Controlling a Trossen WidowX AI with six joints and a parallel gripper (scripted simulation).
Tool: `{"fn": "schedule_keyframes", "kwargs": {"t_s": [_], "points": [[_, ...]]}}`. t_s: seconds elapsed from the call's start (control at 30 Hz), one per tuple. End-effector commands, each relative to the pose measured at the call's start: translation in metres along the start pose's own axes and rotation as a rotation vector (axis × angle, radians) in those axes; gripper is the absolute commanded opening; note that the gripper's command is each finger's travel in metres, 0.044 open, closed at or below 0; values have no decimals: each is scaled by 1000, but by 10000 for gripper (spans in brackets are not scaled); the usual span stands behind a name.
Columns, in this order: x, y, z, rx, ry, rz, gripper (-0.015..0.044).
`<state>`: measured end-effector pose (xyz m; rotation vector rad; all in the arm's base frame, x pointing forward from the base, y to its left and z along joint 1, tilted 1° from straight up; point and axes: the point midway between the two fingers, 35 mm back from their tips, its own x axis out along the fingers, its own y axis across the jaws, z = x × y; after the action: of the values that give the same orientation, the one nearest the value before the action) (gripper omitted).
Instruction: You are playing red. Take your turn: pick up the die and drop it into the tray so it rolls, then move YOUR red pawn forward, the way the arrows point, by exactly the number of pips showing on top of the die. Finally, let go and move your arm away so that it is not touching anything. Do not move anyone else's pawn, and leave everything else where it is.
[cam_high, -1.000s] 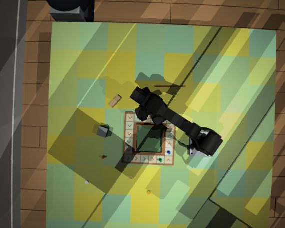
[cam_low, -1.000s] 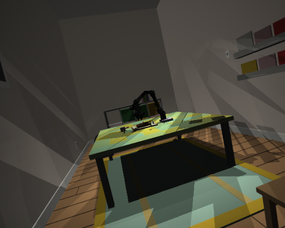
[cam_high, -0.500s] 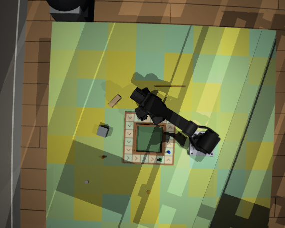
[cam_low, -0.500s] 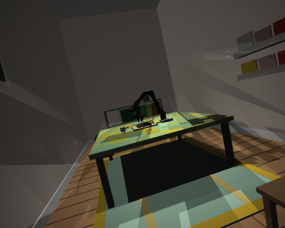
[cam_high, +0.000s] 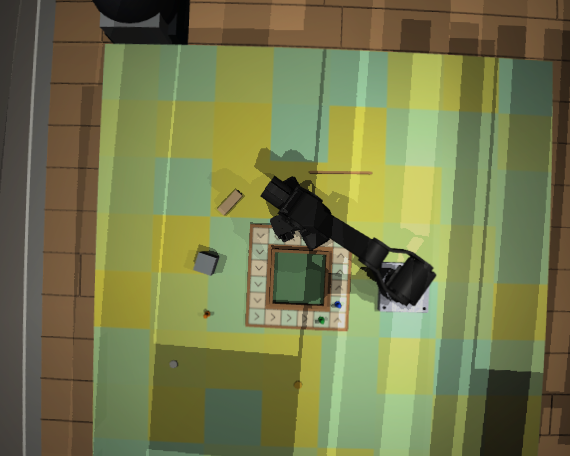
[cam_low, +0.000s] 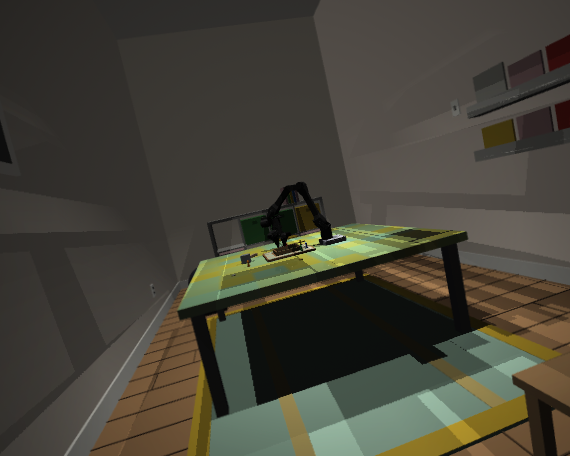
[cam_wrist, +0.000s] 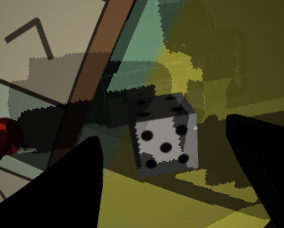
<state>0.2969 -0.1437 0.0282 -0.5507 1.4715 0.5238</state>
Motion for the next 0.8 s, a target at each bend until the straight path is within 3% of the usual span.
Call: {"fn": "schedule_keyframes", "kwargs": {"t_s": [0.0, 0.17, 0.37, 0.47, 0.77], "points": [[6, 1, 0, 3, 0, 8, 249], [6, 1, 0, 3, 0, 8, 118], [6, 1, 0, 3, 0, 8, 78], [2, 0, 0, 3, 0, 8, 0], [-55, -4, -2, 3, 1, 8, 0]]}}
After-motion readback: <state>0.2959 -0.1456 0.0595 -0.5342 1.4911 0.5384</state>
